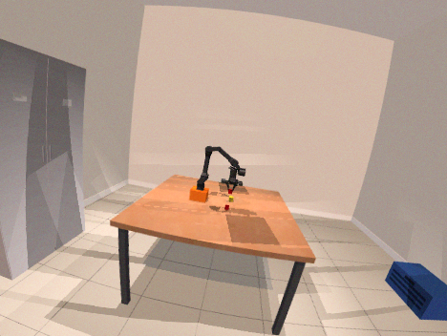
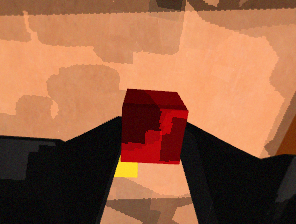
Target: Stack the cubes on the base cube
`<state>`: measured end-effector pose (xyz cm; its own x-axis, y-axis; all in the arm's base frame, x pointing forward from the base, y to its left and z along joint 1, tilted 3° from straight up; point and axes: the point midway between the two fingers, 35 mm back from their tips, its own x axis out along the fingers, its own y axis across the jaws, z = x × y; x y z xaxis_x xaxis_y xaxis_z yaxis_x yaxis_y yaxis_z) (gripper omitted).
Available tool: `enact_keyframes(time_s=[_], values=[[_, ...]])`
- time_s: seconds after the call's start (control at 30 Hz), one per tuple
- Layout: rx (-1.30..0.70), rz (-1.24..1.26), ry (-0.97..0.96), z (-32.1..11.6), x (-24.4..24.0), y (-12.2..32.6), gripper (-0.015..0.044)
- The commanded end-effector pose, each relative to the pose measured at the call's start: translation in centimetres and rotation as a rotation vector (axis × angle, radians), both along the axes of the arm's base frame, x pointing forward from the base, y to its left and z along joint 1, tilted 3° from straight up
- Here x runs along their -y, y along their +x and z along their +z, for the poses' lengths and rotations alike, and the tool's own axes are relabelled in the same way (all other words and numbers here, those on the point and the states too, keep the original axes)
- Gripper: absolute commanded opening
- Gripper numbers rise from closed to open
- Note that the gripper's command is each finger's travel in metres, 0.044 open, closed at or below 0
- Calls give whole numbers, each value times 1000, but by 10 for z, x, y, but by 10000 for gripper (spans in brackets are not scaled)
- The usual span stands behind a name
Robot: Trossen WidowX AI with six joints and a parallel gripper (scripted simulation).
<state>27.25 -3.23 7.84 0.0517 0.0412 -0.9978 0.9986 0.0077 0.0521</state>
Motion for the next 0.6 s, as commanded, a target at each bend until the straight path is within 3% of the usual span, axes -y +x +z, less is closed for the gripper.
enact_keyframes(time_s=[0.0, 0.57], values=[[4, 105, -9, 0, -3, 1, 105], [32, 785, -42, -9, -27, 7, 105]])
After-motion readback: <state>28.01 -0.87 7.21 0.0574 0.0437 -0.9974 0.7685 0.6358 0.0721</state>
